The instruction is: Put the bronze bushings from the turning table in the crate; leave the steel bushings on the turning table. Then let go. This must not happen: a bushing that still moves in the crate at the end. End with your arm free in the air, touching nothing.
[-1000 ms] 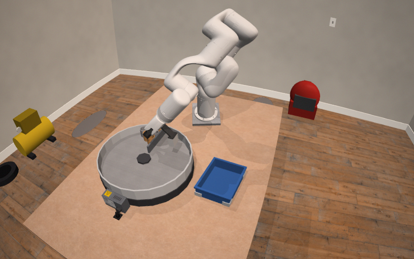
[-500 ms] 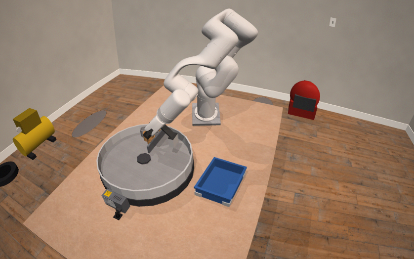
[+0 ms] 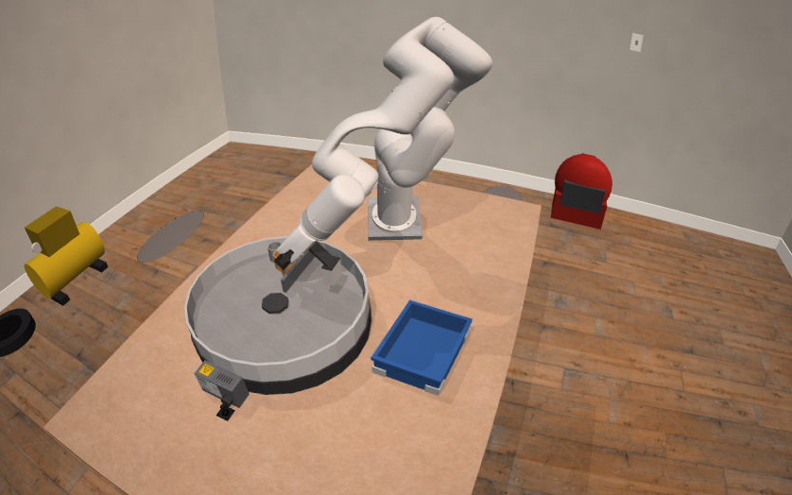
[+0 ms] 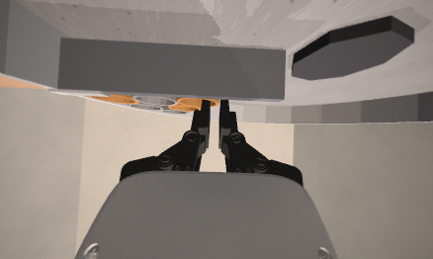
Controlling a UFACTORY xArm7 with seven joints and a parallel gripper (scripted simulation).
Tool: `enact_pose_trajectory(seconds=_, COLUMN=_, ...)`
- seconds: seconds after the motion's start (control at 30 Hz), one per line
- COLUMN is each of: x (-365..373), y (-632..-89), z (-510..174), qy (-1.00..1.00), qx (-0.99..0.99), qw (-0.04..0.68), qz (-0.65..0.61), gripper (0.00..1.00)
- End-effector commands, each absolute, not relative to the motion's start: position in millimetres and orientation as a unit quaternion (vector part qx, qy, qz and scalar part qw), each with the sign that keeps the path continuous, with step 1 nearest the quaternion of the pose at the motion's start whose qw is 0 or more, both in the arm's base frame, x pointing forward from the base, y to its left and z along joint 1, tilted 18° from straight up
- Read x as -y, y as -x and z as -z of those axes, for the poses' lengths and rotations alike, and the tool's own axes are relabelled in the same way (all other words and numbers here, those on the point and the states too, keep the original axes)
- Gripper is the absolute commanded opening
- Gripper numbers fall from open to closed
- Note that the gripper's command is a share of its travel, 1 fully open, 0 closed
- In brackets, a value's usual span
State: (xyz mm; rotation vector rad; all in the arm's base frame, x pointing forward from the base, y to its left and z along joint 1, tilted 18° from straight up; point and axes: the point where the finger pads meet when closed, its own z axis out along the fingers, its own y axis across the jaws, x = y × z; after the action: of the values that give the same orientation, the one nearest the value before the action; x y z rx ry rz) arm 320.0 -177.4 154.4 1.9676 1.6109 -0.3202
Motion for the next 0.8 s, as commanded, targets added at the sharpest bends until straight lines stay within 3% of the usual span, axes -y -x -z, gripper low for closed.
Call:
enact_pose_trajectory(seconds=0.0, x=177.8, y=-321.8, z=-153.2, qy=-0.736, qx=-0.602, qw=0.287, qz=0.119, gripper=0.1)
enact_pose_trajectory(seconds=0.33, x=177.8, y=-321.8, z=-153.2, qy=-0.736, qx=-0.602, qw=0.287, qz=0.119, gripper=0.1)
enact_pose_trajectory(seconds=0.37, x=177.8, y=-321.8, z=-153.2, qy=-0.736, qx=-0.602, qw=0.287, qz=0.119, gripper=0.0)
enact_pose_trajectory(seconds=0.77, x=177.8, y=-321.8, z=-153.2, qy=-0.736, qx=-0.602, qw=0.287, qz=0.119, gripper=0.0)
